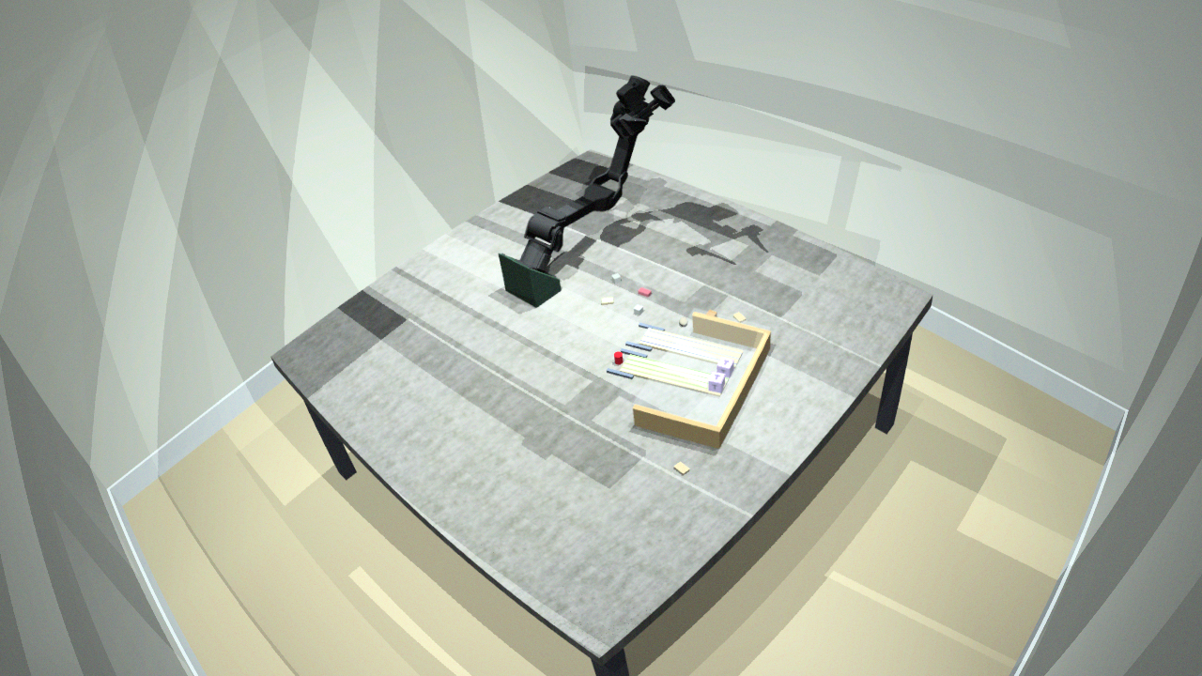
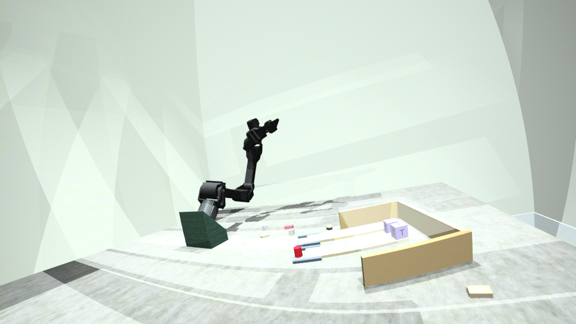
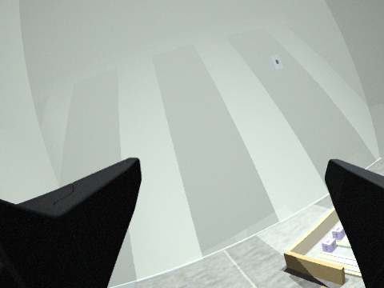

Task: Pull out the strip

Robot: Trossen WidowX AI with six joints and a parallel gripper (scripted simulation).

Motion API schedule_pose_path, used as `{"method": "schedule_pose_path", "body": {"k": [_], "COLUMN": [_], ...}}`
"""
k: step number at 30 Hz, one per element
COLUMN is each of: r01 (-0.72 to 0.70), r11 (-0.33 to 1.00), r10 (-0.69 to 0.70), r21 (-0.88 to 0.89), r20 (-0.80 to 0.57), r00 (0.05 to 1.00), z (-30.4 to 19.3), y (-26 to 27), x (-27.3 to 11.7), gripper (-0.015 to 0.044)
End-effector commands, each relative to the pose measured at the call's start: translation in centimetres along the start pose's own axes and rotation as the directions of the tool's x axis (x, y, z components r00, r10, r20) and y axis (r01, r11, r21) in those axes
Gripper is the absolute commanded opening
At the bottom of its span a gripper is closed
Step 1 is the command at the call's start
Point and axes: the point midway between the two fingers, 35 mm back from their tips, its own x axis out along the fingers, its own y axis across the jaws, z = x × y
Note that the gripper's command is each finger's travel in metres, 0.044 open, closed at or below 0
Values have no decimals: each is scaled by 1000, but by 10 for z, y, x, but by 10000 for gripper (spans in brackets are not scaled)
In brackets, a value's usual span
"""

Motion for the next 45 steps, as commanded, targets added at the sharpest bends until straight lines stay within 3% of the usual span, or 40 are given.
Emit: {"method": "schedule_pose_path", "body": {"k": [1,6,15,26,31,36,45], "r01": [1,17,15,-93,-174,-264,-277], "r11": [1000,999,988,956,935,911,907], "r10": [-1,-19,-57,-83,-89,-93,-93], "r21": [-2,-43,-152,-277,-309,-317,-317], "r20": [-1,-46,-274,-563,-680,-780,-793], "r00": [1000,999,960,823,728,618,602], "z": [1,29,70,8,-52,-118,-127], "y": [0,-17,-100,-246,-312,-369,-375], "x": [1,30,138,244,258,246,242], "gripper": [400,400,400,400,400,400,400]}}
